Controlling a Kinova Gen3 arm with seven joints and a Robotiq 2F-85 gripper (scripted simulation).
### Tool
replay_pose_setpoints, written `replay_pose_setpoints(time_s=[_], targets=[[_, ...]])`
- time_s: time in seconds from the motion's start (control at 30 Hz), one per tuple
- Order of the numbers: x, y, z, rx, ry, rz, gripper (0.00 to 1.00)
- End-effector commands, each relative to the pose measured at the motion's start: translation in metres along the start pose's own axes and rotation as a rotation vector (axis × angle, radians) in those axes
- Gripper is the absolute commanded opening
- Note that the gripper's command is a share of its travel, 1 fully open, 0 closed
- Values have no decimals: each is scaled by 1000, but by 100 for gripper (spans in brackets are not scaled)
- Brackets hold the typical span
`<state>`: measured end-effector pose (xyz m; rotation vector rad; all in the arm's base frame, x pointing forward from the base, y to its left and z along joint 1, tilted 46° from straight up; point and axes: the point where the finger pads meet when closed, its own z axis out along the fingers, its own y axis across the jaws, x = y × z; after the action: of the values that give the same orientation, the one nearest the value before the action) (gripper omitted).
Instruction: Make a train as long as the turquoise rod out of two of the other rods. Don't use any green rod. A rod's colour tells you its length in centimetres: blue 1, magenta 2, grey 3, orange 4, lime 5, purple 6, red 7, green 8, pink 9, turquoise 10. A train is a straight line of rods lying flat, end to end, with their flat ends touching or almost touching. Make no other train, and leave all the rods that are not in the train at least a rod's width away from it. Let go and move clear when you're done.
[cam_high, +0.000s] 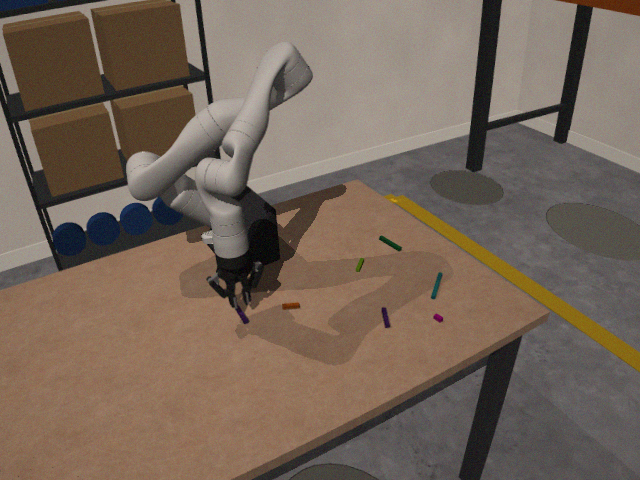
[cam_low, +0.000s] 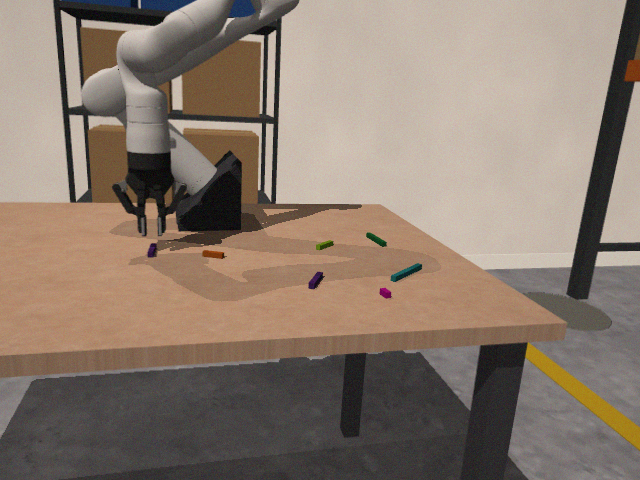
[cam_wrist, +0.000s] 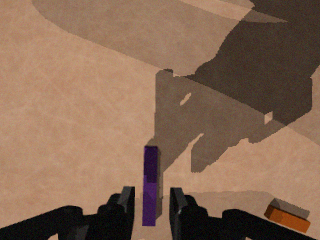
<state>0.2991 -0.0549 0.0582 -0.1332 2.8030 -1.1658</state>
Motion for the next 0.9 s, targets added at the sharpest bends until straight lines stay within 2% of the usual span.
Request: replay_pose_setpoints(time_s=[0.0,0.47,0.87], targets=[[1,-2,5,3,5,3,24],[1,-2,15,3,5,3,24],[1,-2,17,3,5,3,24]])
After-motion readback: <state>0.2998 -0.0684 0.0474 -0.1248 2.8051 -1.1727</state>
